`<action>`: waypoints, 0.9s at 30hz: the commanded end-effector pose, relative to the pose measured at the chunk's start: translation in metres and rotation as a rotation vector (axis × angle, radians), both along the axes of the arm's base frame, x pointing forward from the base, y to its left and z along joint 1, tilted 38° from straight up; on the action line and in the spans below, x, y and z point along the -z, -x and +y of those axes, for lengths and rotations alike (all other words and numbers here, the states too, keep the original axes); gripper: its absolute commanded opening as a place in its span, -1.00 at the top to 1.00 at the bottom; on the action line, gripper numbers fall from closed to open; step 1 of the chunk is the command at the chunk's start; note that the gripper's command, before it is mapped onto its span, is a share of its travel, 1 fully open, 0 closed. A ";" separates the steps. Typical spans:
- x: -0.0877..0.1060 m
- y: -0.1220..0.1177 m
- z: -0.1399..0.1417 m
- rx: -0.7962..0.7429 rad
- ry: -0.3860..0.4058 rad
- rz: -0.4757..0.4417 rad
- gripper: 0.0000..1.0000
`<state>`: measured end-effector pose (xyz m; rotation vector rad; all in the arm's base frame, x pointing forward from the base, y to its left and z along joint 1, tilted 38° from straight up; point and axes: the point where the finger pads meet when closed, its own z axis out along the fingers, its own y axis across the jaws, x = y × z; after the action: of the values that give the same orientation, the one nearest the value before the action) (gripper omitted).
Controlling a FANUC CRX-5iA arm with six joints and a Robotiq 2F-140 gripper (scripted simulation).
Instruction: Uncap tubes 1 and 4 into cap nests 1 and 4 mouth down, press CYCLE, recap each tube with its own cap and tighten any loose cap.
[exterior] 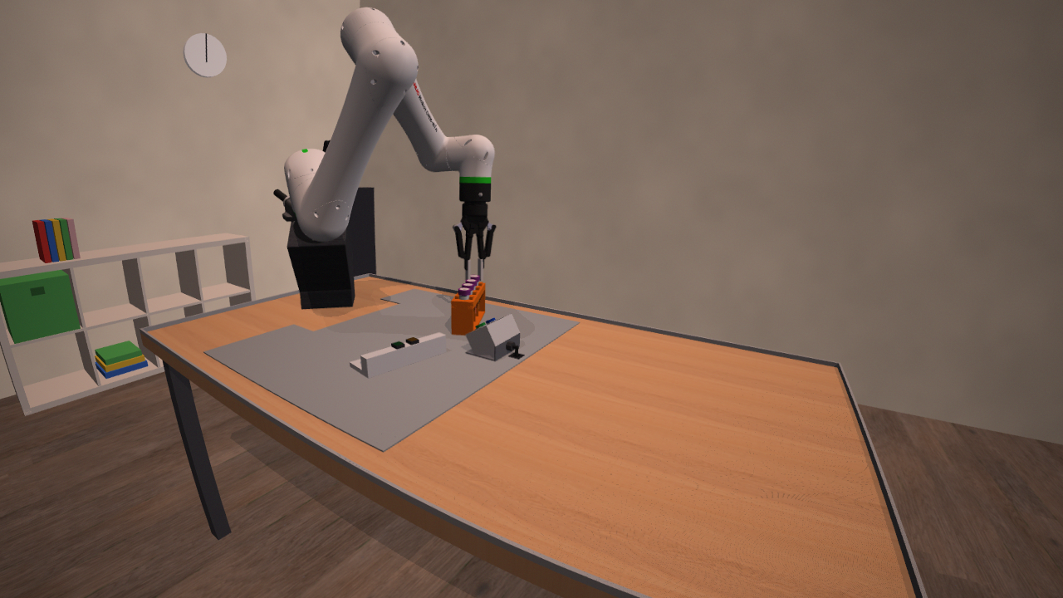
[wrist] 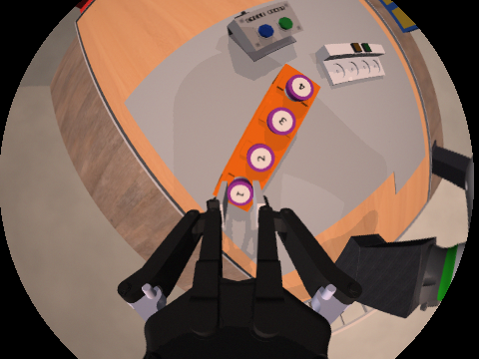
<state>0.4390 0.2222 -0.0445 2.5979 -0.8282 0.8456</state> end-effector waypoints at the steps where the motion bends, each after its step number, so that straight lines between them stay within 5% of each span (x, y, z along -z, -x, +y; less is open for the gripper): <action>1: 0.000 0.000 0.000 -0.001 0.003 0.008 0.31; 12: 0.000 0.000 0.000 -0.001 0.003 0.008 0.31; 15: 0.000 0.000 0.000 0.196 -0.107 -0.099 0.31; 27: 0.000 0.000 0.000 0.582 -0.324 -0.307 0.31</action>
<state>0.4391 0.2223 -0.0444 2.4124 -1.5179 0.9117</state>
